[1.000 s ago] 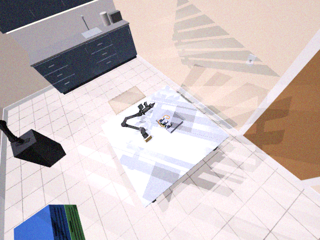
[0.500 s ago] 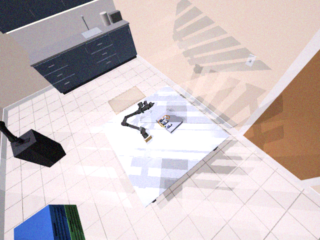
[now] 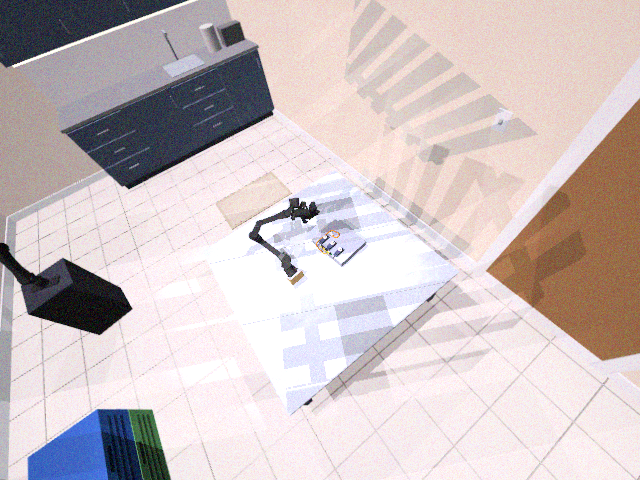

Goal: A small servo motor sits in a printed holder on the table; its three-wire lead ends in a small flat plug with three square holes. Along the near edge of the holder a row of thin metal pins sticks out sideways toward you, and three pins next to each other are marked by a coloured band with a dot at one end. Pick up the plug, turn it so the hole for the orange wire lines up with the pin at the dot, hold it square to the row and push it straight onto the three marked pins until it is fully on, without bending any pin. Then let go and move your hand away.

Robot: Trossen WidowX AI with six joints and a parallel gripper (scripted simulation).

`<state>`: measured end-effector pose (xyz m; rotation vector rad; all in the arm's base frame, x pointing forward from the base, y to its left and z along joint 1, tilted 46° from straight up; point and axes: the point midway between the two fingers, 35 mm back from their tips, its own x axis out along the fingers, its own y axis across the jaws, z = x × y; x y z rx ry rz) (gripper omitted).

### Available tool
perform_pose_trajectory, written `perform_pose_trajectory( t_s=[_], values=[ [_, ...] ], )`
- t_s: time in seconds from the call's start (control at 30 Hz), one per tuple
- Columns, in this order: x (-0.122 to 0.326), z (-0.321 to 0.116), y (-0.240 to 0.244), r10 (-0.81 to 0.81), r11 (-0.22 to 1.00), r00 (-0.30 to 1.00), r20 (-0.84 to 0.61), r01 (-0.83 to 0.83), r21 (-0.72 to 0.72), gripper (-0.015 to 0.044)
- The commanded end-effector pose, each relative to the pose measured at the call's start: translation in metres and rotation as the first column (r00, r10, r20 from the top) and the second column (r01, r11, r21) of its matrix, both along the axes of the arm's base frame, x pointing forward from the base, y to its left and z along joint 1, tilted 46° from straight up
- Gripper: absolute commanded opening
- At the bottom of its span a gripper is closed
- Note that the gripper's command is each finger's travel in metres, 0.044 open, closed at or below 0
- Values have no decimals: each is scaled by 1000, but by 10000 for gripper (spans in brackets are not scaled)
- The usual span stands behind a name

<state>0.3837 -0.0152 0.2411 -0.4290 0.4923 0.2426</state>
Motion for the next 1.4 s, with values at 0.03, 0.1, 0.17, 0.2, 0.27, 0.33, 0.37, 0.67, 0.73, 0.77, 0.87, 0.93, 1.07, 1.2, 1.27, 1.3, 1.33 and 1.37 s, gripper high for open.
perform_pose_trajectory(
  t_s=[0.03,0.1,0.17,0.2,0.27,0.33,0.37,0.67,0.73,0.77,0.87,0.93,1.07,1.2,1.27,1.3,1.33,1.37],
  values=[
    [10,-25,-8,100,993,985,-142,-109,-55,115],
    [13,-35,-11,140,986,971,-195,-155,-63,115],
    [15,-45,-13,182,977,952,-246,-203,-64,115],
    [16,-50,-15,203,972,941,-270,-228,-62,115],
    [17,-60,-18,248,959,916,-317,-277,-52,115],
    [18,-70,-20,293,944,886,-359,-327,-36,115],
    [18,-74,-22,316,936,870,-377,-351,-25,115],
    [16,-114,-35,538,827,697,-474,-544,140,115],
    [15,-122,-38,587,796,657,-473,-576,188,115],
    [14,-126,-40,611,779,638,-469,-590,212,115],
    [12,-136,-44,678,726,585,-445,-626,284,115],
    [11,-142,-47,719,689,554,-420,-645,330,115],
    [10,-149,-52,763,644,523,-379,-662,384,115],
    [10,-149,-52,763,644,523,-379,-662,384,115],
    [11,-151,-50,763,644,523,-379,-662,384,115],
    [11,-153,-48,763,644,523,-379,-662,384,115],
    [11,-155,-45,763,644,523,-379,-662,384,115],
    [12,-158,-42,763,644,523,-379,-662,384,115]
  ],
)
